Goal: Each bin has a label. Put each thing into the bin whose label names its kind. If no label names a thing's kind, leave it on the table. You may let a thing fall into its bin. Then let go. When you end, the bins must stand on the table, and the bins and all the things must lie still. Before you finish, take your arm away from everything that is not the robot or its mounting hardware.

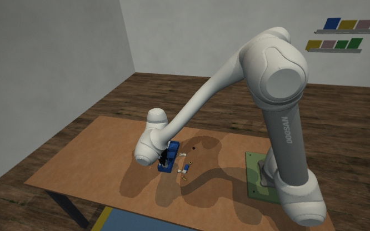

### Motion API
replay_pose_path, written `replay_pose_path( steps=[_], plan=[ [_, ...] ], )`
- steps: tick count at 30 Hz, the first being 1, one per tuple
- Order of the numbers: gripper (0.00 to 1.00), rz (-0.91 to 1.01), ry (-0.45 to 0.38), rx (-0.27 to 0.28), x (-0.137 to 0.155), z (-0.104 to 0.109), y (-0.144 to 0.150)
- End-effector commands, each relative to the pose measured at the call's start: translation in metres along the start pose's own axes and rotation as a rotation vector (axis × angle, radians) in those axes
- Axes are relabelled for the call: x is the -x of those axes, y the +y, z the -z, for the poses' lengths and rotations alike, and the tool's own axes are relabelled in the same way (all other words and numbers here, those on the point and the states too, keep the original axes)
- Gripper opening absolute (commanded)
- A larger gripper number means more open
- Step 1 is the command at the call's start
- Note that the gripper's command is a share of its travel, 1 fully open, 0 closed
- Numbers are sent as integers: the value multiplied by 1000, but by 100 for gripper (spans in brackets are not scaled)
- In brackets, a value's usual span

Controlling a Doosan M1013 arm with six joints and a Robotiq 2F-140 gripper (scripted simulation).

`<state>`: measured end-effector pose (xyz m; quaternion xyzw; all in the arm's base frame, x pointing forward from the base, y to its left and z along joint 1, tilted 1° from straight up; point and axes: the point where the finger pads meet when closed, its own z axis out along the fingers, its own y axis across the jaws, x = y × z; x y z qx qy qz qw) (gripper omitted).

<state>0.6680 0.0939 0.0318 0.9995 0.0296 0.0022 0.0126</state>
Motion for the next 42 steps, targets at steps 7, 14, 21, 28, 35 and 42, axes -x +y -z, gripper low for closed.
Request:
replay_pose_path(
  steps=[7,14,21,28,35,42],
  plan=[
    [5,0,0,0,0,0,0],
    [5,0,0,0,0,0,0],
    [5,0,0,0,0,5,0],
    [5,0,0,0,0,15,0],
    [5,0,0,0,0,21,0],
    [5,0,0,0,0,39,0]
  ],
)
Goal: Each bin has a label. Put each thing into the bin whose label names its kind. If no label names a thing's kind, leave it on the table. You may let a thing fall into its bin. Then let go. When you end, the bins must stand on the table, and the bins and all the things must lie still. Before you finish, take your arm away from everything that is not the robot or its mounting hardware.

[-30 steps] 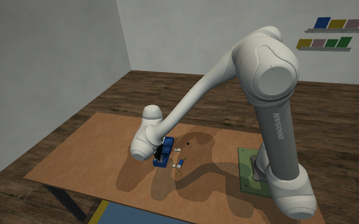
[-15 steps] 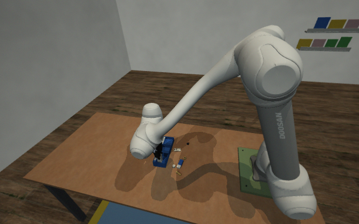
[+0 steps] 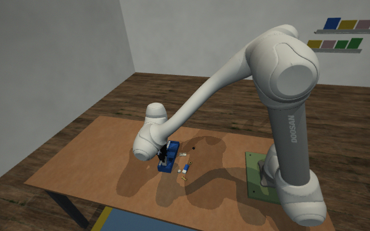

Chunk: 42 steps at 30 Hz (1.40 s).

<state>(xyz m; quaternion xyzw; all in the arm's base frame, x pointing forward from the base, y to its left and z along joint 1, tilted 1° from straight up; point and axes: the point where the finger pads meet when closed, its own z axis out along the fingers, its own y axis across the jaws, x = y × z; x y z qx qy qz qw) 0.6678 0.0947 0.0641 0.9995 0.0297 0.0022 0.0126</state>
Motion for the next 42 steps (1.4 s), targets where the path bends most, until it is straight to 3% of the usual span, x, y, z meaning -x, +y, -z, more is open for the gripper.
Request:
replay_pose_path(
  steps=[1,5,8,22,28,29,40,42],
  plan=[
    [5,0,0,0,0,10,0],
    [5,0,0,0,0,26,0],
    [5,0,0,0,0,27,0],
    [5,0,0,0,0,138,0],
    [5,0,0,0,0,138,0],
    [23,50,0,0,6,133,1],
    [23,503,-3,4,76,73,9],
    [23,503,-3,4,76,73,9]
  ],
)
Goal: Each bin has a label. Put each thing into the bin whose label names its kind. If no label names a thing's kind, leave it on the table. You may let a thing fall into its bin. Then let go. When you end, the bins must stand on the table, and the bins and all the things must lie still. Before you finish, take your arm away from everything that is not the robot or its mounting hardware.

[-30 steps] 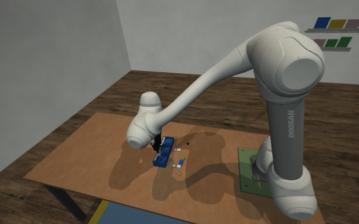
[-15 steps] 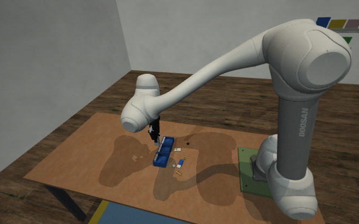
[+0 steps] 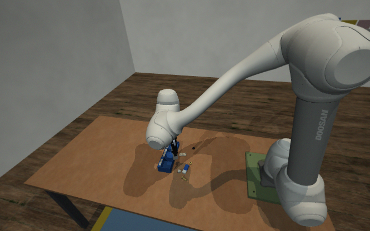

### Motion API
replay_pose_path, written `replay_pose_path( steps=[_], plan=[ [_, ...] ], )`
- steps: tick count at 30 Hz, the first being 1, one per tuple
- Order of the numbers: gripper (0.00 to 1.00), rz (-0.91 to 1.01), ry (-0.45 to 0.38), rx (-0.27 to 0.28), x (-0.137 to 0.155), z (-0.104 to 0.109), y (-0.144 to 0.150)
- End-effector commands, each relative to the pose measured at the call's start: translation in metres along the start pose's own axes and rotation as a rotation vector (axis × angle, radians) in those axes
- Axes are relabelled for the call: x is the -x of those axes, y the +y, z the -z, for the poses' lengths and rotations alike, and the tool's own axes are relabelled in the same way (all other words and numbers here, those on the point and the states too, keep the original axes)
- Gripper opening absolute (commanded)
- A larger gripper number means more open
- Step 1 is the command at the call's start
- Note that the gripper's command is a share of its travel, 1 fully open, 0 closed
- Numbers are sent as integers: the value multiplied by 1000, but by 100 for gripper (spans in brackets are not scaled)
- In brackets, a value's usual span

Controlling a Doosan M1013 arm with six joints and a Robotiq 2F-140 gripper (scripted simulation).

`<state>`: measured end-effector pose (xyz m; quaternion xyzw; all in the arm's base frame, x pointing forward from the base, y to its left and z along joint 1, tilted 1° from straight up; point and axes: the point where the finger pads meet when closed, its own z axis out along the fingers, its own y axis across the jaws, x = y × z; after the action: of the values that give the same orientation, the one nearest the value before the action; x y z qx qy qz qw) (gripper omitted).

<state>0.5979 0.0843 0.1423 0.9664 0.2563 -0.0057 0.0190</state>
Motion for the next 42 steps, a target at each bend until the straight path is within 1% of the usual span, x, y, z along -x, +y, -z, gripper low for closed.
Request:
replay_pose_path(
  steps=[1,3,9,15,17,18,22,42],
  plan=[
    [23,157,11,-7,11,-10,-4],
    [23,204,9,-5,23,-21,-8],
    [23,440,8,-1,58,-53,-21],
    [23,679,5,3,58,-53,-21],
    [23,679,5,3,58,-53,-21],
    [23,792,8,4,58,-53,-21],
    [23,916,15,-1,58,-53,-21],
    [23,932,16,-3,58,-53,-21]
  ],
)
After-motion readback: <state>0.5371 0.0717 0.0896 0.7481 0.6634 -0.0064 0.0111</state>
